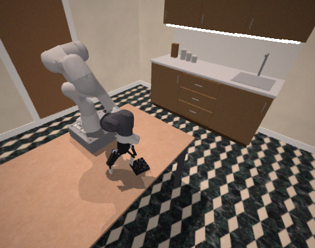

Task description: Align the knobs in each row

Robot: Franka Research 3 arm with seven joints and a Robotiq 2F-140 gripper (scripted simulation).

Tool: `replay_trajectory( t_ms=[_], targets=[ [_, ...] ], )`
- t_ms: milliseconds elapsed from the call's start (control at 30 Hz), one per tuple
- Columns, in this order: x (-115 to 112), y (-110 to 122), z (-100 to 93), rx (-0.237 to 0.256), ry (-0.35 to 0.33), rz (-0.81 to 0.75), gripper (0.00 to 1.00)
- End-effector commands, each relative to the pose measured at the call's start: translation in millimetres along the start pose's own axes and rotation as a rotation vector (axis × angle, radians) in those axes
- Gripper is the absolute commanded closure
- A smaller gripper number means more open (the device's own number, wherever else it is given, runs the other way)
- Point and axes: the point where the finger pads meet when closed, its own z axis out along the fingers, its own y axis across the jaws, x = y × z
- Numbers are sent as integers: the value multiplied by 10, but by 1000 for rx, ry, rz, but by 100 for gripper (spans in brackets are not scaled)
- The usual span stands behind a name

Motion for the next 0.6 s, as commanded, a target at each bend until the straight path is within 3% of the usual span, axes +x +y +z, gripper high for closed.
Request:
replay_trajectory(
  t_ms=[0, 100, 133, 567],
  targets=[
    [-6, -11, 5, 4, -2, 22, 0],
    [-6, -11, 5, 4, -2, 22, 0],
    [-50, -415, -58, 65, -19, 80, 0],
    [-50, -419, -59, 66, -19, 80, 0]
  ],
)
